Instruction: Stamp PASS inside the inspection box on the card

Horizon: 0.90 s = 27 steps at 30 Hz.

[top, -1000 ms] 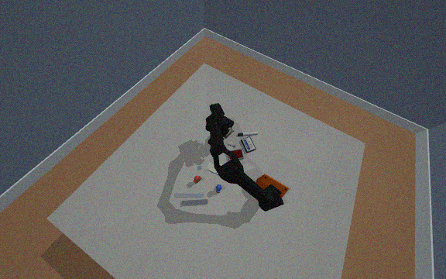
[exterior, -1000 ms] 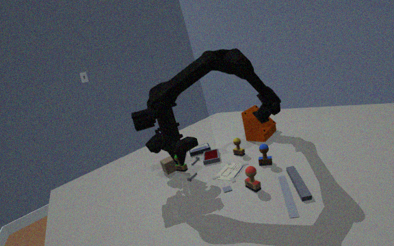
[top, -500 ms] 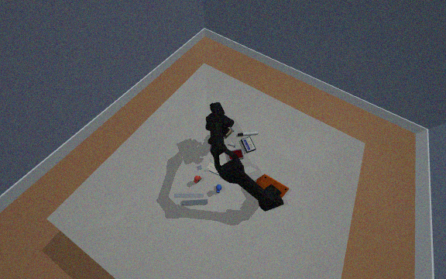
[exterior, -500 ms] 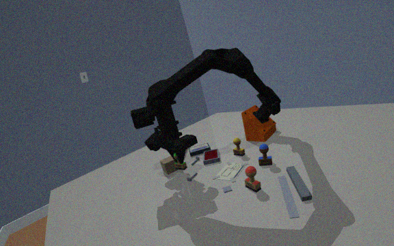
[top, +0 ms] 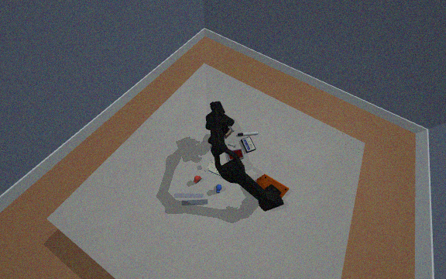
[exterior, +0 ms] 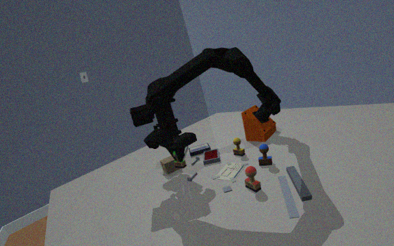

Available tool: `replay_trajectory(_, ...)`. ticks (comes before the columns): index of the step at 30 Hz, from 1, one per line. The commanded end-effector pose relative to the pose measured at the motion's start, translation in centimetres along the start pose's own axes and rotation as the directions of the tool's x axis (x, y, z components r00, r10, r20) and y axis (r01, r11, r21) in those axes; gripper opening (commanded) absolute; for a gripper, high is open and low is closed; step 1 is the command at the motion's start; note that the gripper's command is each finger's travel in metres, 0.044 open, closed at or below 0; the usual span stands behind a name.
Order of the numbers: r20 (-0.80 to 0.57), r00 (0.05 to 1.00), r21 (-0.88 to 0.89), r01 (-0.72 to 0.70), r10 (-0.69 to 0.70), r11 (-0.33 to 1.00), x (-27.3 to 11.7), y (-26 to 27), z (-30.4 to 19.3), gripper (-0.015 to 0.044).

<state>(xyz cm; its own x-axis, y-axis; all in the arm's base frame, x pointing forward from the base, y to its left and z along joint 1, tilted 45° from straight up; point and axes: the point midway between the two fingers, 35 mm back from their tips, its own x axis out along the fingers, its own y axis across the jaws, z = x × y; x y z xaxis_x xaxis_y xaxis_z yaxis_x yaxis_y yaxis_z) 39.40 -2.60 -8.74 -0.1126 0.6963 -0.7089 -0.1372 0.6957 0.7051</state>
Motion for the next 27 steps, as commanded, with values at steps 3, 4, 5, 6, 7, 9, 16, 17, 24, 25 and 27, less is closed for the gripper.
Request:
replay_trajectory(3, 0.003, 1.000, -0.005, 0.006, -0.006, 1.000, -0.5, -0.1, 0.1, 0.0000)
replay_trajectory(4, 0.003, 1.000, -0.005, 0.006, -0.006, 1.000, -0.5, -0.1, 0.1, 0.0000)
replay_trajectory(5, 0.003, 1.000, -0.005, 0.006, -0.006, 1.000, -0.6, -0.1, 0.1, 0.0000)
replay_trajectory(6, 0.003, 1.000, -0.005, 0.006, -0.006, 1.000, -0.6, -0.1, 0.1, 0.0000)
replay_trajectory(7, 0.003, 1.000, -0.005, 0.006, -0.006, 1.000, -0.7, -0.1, 0.1, 0.0000)
replay_trajectory(9, 0.003, 1.000, -0.005, 0.006, -0.006, 1.000, -0.8, -0.1, 0.1, 0.0000)
replay_trajectory(16, 0.003, 1.000, -0.005, 0.006, -0.006, 1.000, -1.1, -0.1, 0.1, 0.0000)
replay_trajectory(17, 0.003, 1.000, -0.005, 0.006, -0.006, 1.000, -1.2, -0.1, 0.1, 0.0000)
replay_trajectory(24, 0.003, 1.000, -0.005, 0.006, -0.006, 1.000, -1.5, -0.1, 0.1, 0.0000)
replay_trajectory(25, 0.003, 1.000, -0.005, 0.006, -0.006, 1.000, -1.6, -0.1, 0.1, 0.0000)
replay_trajectory(27, 0.003, 1.000, -0.005, 0.006, -0.006, 1.000, -1.7, -0.1, 0.1, 0.0000)
